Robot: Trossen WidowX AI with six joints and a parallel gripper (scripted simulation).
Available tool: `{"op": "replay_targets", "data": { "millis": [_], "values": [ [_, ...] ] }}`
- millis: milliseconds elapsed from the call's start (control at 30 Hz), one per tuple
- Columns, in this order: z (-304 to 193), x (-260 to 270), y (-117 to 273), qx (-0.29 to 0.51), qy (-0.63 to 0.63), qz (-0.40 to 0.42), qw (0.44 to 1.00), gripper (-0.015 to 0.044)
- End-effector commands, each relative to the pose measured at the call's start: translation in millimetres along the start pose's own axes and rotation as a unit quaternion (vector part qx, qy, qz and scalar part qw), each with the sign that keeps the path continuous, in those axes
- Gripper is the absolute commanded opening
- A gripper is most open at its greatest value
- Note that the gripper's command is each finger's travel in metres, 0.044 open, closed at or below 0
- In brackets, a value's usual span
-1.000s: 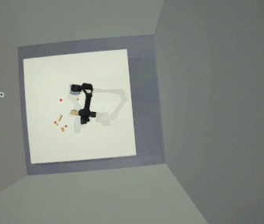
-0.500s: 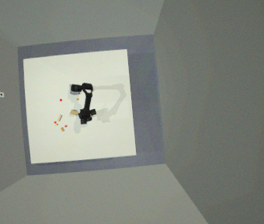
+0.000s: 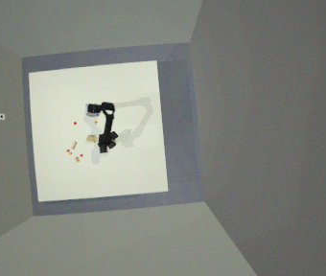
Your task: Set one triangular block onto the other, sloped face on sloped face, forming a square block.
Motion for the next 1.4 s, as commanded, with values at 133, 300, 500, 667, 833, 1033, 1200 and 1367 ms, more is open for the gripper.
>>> {"op": "replay_targets", "data": {
  "millis": [133, 300, 500, 667, 833, 1033, 1200, 1367],
  "values": [
    [-0.4, 0.7, 0.1, -0.001, 0.110, -0.001, 0.994, 0.0000],
    [-0.6, 0.9, 0.0, -0.001, 0.175, -0.001, 0.985, 0.0000],
    [-0.9, 1.1, 0.0, -0.002, 0.252, -0.001, 0.968, 0.0000],
    [-1.2, 1.3, 0.0, -0.002, 0.314, -0.001, 0.949, 0.0000],
    [-1.5, 1.4, 0.0, -0.002, 0.376, -0.001, 0.927, 0.0000],
    [-1.8, 1.4, 0.0, -0.003, 0.447, 0.000, 0.894, 0.0000],
    [-2.1, 1.5, 0.0, -0.003, 0.505, 0.000, 0.863, 0.0000],
    [-2.5, 1.4, 0.0, -0.003, 0.560, 0.000, 0.828, 0.0000]
  ]
}}
Point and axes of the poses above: the point midway between the two fingers, 35 mm back from their tips, its own y axis back along the fingers, its own x axis across the jaws, z = x × y, the point moved 10 cm from there along y, back along the fingers, and after that the axes turned 7 degrees about -y, right-handed, at the moved point
